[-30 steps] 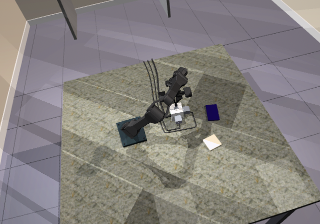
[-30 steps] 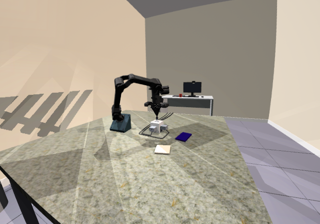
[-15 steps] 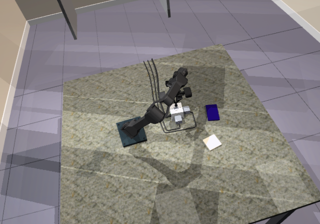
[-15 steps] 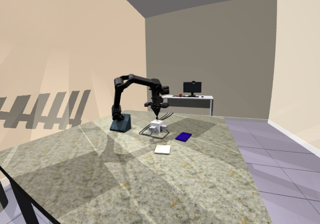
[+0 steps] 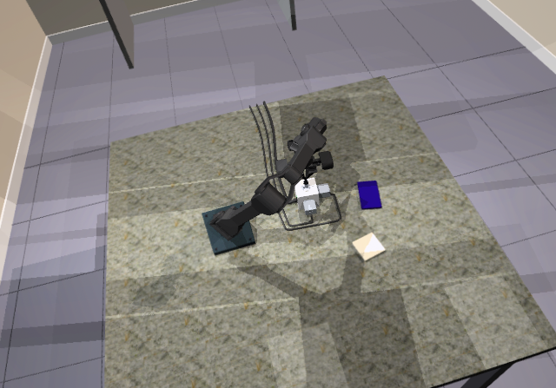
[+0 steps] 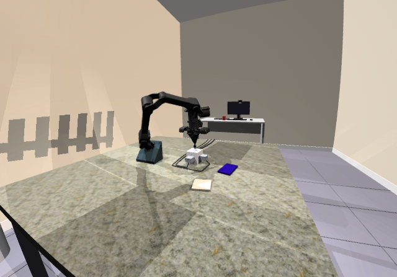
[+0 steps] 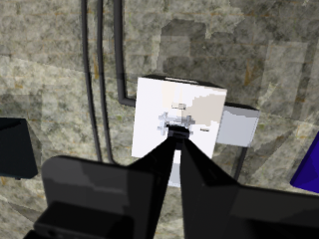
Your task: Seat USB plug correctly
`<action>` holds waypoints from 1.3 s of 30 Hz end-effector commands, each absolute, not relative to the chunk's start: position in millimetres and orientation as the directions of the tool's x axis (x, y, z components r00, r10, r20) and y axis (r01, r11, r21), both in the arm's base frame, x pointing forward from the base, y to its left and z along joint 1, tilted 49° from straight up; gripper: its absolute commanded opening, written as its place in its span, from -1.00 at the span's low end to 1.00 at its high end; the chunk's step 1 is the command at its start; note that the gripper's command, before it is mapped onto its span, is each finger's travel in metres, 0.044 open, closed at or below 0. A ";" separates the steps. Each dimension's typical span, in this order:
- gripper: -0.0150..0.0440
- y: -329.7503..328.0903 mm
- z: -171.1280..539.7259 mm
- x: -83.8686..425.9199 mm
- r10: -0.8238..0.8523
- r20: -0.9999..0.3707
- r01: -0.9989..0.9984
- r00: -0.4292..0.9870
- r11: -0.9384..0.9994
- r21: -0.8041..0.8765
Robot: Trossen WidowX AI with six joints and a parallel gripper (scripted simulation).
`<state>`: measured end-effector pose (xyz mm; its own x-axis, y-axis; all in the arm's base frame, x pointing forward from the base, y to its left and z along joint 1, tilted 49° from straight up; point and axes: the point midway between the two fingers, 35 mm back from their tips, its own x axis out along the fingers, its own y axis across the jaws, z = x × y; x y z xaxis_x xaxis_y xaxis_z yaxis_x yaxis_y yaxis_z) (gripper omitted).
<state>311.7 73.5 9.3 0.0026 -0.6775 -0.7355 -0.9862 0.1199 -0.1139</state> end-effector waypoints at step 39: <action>-0.49 69.2 5.8 310.2 -0.675 -0.738 -0.987 -0.001 0.120 -0.108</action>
<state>311.1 70.1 6.1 0.0007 -0.6753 -0.7376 -0.9862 0.1217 -0.1124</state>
